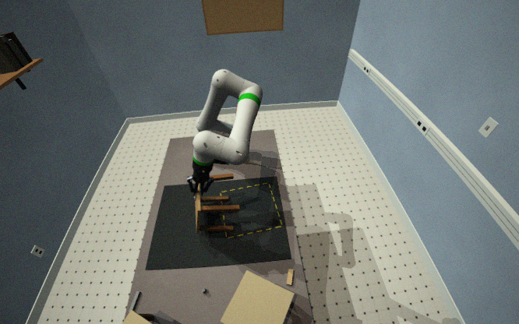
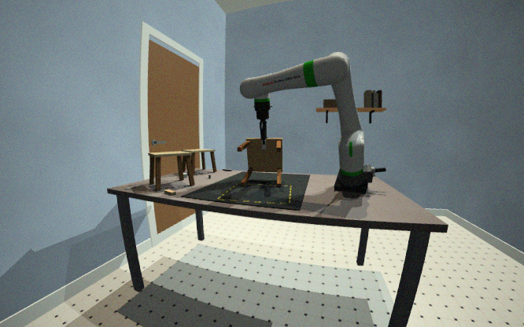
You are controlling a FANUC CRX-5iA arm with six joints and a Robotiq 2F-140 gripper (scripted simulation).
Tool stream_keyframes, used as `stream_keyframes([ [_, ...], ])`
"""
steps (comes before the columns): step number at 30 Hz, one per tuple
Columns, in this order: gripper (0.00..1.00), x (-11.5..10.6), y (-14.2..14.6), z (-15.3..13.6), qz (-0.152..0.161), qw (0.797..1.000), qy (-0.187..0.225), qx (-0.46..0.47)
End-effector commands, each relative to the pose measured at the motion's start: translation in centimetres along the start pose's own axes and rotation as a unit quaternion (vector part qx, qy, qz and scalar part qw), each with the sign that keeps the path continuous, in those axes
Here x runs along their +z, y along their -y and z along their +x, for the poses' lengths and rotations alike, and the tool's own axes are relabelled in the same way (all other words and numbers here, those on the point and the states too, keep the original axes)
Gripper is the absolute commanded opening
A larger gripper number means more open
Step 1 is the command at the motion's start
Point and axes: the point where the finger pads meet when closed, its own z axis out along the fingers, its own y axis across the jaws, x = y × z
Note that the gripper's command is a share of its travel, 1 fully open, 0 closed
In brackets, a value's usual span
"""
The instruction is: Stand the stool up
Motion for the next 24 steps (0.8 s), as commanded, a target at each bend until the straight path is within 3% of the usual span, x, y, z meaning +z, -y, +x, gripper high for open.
stream_keyframes([
  [1,0.10,-2.3,2.1,-0.1,-0.030,1.000,0.001,0.002],
  [4,0.10,-2.4,2.3,-0.1,-0.067,0.998,0.002,0.002],
  [7,0.10,-2.5,2.4,0.0,-0.079,0.997,0.001,0.001],
  [10,0.10,-4.6,5.0,0.0,-0.087,0.996,0.000,0.001],
  [15,0.10,-5.2,6.0,0.0,-0.149,0.989,0.000,0.001],
  [17,0.10,-6.5,8.2,0.0,-0.149,0.989,0.000,0.001],
  [21,0.10,-6.7,8.6,0.0,-0.209,0.978,0.001,0.001],
  [24,0.10,-7.1,9.4,0.0,-0.213,0.977,0.000,0.001],
])
